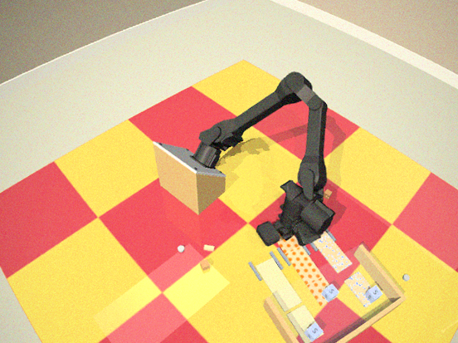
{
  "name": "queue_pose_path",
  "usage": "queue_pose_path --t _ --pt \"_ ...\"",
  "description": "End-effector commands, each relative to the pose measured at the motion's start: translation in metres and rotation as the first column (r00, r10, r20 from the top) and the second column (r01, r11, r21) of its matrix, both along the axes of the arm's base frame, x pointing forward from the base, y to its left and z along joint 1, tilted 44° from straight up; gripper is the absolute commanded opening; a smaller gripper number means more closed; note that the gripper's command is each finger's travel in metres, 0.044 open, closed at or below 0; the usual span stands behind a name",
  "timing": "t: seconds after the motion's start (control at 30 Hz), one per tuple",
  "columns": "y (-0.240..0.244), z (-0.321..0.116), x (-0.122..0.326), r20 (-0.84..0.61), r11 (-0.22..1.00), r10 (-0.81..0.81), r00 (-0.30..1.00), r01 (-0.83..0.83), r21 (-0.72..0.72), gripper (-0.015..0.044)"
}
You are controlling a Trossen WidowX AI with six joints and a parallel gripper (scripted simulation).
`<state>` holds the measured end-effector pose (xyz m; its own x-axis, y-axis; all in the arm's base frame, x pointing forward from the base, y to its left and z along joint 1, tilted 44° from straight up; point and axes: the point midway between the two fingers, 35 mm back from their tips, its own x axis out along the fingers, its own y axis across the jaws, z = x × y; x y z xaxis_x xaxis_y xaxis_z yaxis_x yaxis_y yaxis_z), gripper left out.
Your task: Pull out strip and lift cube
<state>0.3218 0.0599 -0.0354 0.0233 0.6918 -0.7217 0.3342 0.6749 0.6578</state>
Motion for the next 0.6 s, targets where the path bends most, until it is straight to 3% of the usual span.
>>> queue_pose_path --t 0.0,0.57 --pt "0.007 -0.002 -0.012 -0.026 1.000 0.009 1.000 -0.009 0.009 0.0000" --pt "0.013 0.003 -0.037 -0.027 1.000 0.009 1.000 -0.009 0.009 0.0000"
